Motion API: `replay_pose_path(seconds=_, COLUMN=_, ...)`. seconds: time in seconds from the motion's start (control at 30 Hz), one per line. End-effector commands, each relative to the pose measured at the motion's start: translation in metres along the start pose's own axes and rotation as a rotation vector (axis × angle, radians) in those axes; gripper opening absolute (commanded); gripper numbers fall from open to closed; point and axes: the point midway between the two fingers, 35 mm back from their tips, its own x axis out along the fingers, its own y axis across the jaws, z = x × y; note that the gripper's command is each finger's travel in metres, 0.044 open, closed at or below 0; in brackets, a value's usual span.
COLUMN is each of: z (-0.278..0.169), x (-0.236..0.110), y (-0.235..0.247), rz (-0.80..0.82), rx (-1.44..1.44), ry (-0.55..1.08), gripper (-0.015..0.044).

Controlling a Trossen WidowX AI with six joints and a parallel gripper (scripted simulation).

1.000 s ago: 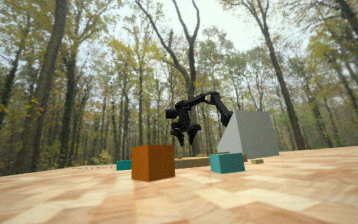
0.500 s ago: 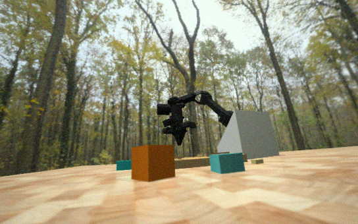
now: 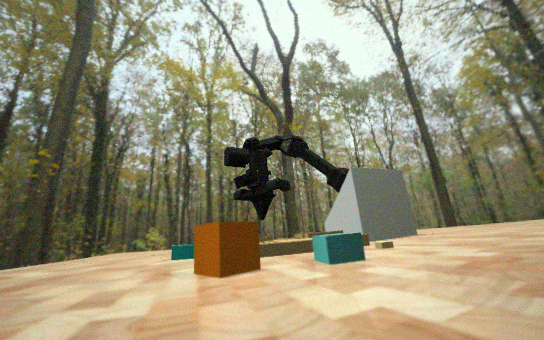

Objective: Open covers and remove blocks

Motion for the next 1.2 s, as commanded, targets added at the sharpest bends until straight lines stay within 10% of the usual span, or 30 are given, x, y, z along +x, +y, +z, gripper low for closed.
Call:
replay_pose_path(seconds=0.0, z=0.005, x=0.001, y=0.000, rz=-0.008, rx=0.011, ry=-0.001, gripper=0.0000)
replay_pose_path(seconds=0.23, z=0.005, x=0.014, y=0.000, rz=-0.008, rx=-0.172, ry=-0.001, gripper=0.0000)
replay_pose_path(seconds=0.73, z=0.001, x=0.047, y=0.001, rz=-0.008, rx=-1.501, ry=0.007, gripper=0.0000)
replay_pose_path(seconds=1.17, z=0.001, x=0.050, y=0.000, rz=-0.008, rx=-1.560, ry=0.008, gripper=0.0000)
